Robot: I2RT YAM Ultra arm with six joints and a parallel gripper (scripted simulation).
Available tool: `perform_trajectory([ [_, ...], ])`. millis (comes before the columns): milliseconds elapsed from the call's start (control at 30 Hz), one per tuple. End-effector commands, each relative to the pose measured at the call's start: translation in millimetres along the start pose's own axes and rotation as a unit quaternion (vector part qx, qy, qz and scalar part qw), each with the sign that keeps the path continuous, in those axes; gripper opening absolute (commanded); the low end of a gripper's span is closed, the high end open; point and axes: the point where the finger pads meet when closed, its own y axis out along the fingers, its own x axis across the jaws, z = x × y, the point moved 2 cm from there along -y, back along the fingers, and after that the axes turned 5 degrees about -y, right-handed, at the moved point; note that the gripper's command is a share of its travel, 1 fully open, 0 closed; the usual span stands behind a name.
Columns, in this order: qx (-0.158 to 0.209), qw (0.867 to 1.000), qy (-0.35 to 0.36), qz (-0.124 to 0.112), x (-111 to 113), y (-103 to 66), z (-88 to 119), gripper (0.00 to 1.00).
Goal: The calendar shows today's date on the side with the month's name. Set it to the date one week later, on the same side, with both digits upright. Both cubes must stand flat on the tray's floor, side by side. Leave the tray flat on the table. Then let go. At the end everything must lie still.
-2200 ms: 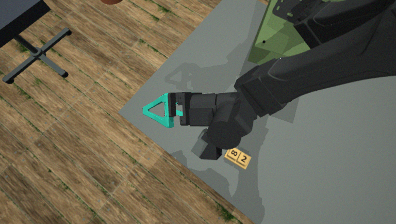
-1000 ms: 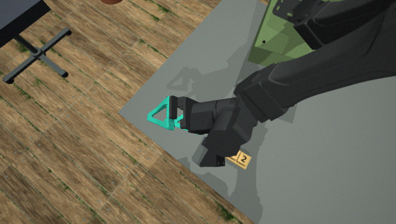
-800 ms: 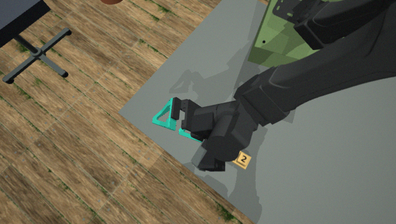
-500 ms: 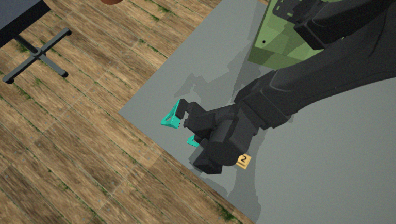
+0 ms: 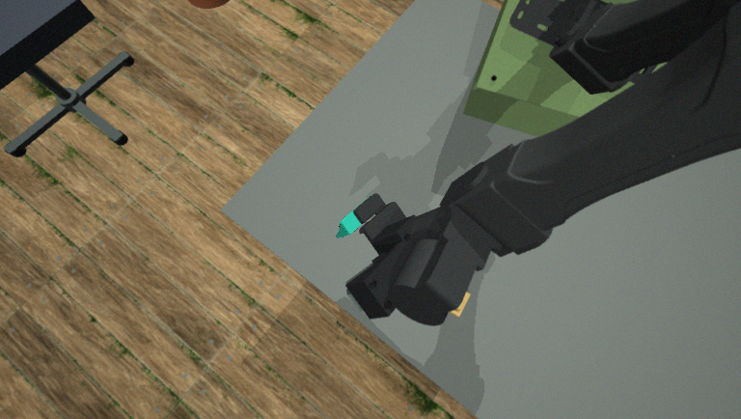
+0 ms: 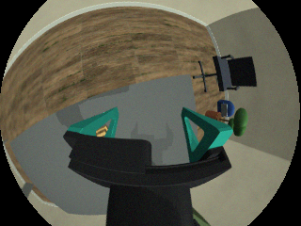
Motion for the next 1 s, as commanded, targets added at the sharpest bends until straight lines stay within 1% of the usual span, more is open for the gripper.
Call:
perform_trajectory([
  [0,0.021,0.997,0.073,-0.015,5.4,-3.4,5.8,1.0],
  [33,0.021,0.997,0.073,-0.015,5.4,-3.4,5.8,1.0],
  [67,0.027,0.995,0.091,-0.021,8.5,-3.9,7.3,1.0],
  [100,0.041,0.991,0.125,-0.032,14.3,-5.2,10.4,1.0],
  [133,0.043,0.99,0.131,-0.034,15.4,-5.5,11.0,1.0],
  [267,0.075,0.975,0.204,-0.052,27.5,-9.0,17.5,1.0],
  [300,0.078,0.973,0.211,-0.054,28.6,-9.4,18.1,1.0],
  [333,0.089,0.966,0.234,-0.059,32.5,-10.9,20.3,1.0],
  [433,0.112,0.951,0.28,-0.067,40.1,-14.1,24.6,1.0],
  [467,0.114,0.95,0.284,-0.067,40.7,-14.4,24.9,1.0],
  [500,0.127,0.94,0.309,-0.071,44.8,-16.3,27.3,1.0],
  [533,0.132,0.936,0.318,-0.072,46.4,-17.1,28.2,1.0],
  [600,0.132,0.936,0.318,-0.072,46.4,-17.1,28.2,1.0],
  [633,0.15,0.922,0.35,-0.074,51.7,-19.9,31.3,1.0],
  [667,0.161,0.912,0.371,-0.075,55.1,-21.9,33.3,1.0],
  [700,0.167,0.907,0.38,-0.076,56.6,-22.9,34.2,1.0],
  [733,0.178,0.897,0.399,-0.076,59.7,-24.8,36.0,1.0],
  [767,0.183,0.891,0.408,-0.076,61.2,-25.8,36.9,1.0],
  [800,0.194,0.881,0.425,-0.075,64.2,-27.8,38.7,1.0],
  [833,0.198,0.876,0.433,-0.075,65.4,-28.7,39.4,1.0],
  [867,0.21,0.864,0.451,-0.074,68.5,-30.9,41.3,1.0],
  [900,0.213,0.861,0.456,-0.073,69.3,-31.5,41.8,1.0],
  [933,0.226,0.847,0.476,-0.071,72.7,-34.2,43.8,1.0],
  [967,0.226,0.847,0.476,-0.071,72.8,-34.2,43.9,1.0],
])
